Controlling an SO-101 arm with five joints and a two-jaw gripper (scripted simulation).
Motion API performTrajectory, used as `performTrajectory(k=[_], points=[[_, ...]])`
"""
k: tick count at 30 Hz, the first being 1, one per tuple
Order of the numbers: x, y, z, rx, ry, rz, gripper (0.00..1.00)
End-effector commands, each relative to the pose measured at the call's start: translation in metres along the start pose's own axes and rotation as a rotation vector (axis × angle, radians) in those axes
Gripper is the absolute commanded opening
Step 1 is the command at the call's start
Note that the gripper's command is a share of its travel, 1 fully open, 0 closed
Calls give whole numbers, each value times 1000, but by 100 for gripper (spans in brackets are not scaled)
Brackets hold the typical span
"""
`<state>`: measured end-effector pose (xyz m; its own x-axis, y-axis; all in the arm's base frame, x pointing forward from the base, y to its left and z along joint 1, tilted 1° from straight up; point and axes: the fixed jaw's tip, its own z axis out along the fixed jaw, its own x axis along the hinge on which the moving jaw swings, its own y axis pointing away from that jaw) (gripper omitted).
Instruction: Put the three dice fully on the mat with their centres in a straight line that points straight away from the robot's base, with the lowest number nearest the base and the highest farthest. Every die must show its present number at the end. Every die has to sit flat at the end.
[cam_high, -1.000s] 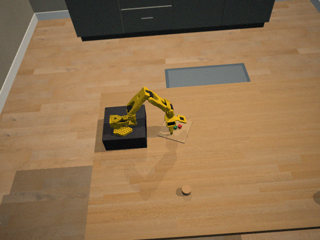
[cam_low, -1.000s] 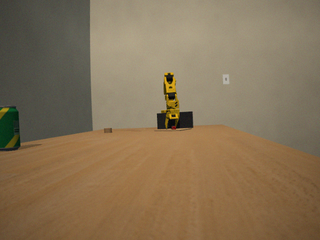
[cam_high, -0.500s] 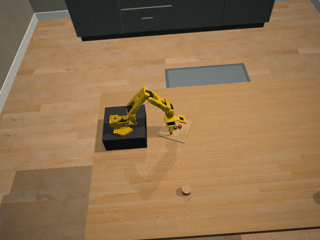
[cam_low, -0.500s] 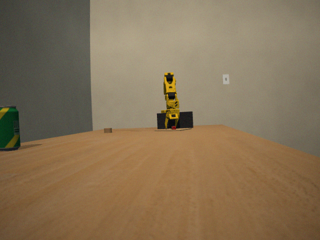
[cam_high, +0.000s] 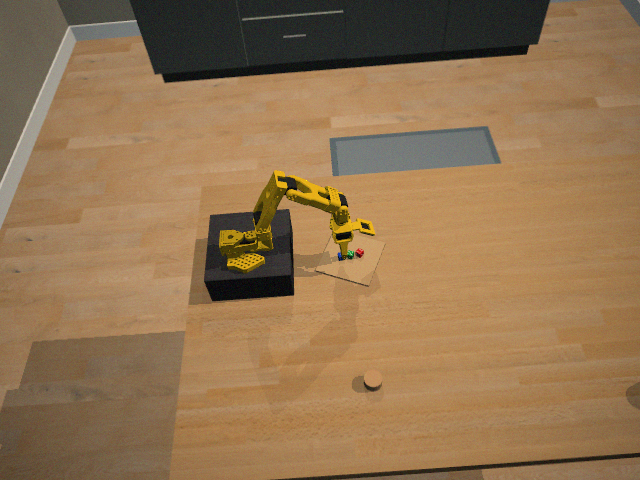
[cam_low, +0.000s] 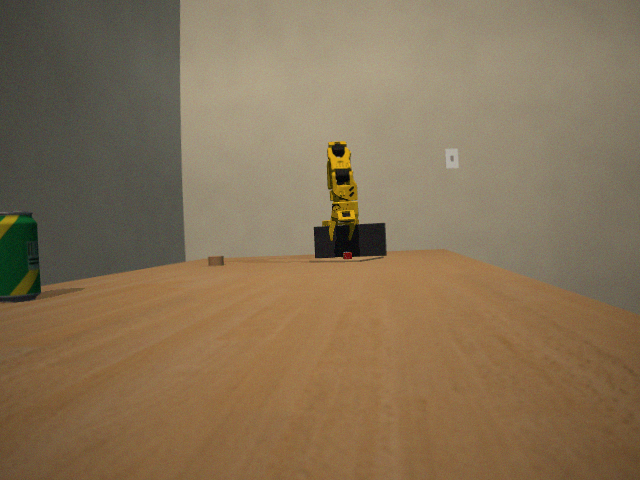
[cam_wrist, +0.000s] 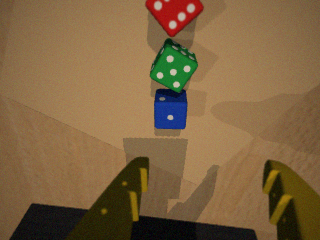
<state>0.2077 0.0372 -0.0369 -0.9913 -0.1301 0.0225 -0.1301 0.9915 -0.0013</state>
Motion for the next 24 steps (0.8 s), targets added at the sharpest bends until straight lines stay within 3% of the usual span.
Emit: performTrajectory(k=[1,24], points=[[2,1,-11,-1,-1,-5,27],[3,1,-15,-1,-1,-5,27]])
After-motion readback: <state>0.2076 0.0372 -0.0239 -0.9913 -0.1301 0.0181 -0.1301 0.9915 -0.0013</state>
